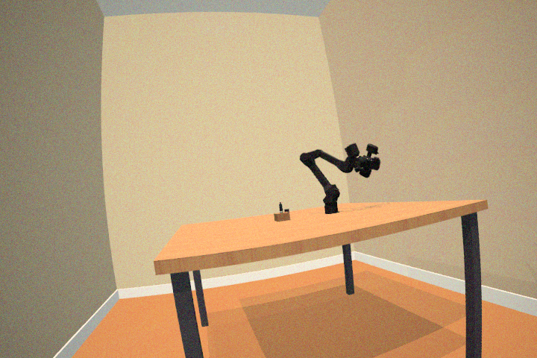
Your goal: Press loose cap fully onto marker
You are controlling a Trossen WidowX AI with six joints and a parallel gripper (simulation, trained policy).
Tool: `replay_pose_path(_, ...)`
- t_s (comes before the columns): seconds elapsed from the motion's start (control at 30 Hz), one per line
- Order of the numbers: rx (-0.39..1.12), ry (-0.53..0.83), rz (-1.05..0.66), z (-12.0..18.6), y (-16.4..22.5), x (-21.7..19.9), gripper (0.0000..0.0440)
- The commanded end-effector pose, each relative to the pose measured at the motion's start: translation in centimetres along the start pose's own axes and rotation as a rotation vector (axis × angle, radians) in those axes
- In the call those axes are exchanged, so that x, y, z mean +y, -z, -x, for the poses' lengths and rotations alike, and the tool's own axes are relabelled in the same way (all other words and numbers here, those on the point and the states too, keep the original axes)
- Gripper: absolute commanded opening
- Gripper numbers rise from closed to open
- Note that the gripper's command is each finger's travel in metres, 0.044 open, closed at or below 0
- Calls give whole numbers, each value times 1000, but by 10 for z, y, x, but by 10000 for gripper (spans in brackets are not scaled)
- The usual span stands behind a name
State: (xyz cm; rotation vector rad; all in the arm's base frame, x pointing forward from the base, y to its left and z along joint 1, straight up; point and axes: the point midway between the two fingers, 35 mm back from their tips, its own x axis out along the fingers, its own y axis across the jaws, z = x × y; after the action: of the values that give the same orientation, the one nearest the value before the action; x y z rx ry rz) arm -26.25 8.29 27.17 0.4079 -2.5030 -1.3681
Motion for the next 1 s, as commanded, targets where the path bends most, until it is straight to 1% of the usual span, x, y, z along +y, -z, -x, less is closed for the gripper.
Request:
replay_pose_path(0.0, -7, -1, -4, 1, -1, 1, 375)
replay_pose_path(0.13, -41, -9, -9, 5, -7, 5, 277)
replay_pose_path(0.2, -58, -13, -9, 8, -10, 8, 241)
replay_pose_path(0.97, -223, -35, -77, 36, -28, 32, 303)
